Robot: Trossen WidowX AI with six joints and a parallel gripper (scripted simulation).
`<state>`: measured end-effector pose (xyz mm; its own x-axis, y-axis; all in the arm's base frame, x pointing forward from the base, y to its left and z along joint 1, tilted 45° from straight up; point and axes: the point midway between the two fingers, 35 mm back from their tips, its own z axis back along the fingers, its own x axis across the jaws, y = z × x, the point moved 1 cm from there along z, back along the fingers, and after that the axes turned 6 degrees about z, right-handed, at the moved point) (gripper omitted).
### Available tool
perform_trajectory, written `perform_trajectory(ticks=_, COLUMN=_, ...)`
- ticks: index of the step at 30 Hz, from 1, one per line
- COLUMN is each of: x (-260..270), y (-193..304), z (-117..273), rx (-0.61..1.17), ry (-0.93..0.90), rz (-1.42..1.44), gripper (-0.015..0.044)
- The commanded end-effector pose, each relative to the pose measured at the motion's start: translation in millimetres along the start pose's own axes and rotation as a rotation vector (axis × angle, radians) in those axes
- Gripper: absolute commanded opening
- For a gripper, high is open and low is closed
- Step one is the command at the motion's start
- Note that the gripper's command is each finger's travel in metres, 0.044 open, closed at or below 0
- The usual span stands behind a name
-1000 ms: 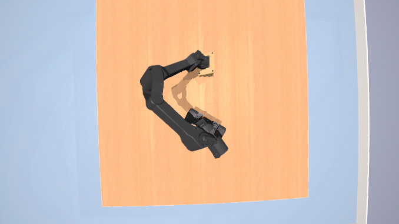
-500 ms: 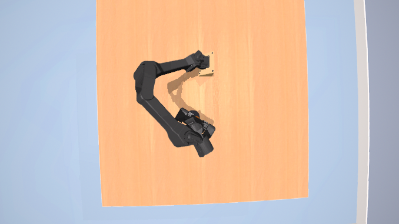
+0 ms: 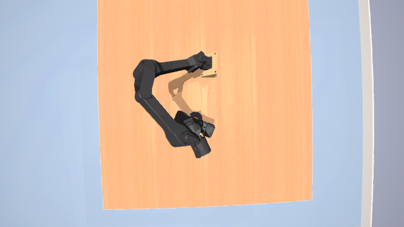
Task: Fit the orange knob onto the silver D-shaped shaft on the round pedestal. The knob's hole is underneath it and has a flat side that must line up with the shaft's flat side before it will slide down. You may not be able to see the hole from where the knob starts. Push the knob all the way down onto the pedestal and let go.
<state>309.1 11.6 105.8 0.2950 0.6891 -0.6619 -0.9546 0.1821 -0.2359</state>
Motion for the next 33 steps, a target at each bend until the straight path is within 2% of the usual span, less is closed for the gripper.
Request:
perform_trajectory(ticks=1, x=-1.7, y=-1.9, z=1.0, rx=-0.006, ry=0.0, rz=0.111, gripper=0.0)
perform_trajectory(ticks=33, x=0.8, y=0.1, z=1.0, rx=-0.006, ry=0.002, rz=0.89, gripper=0.0)
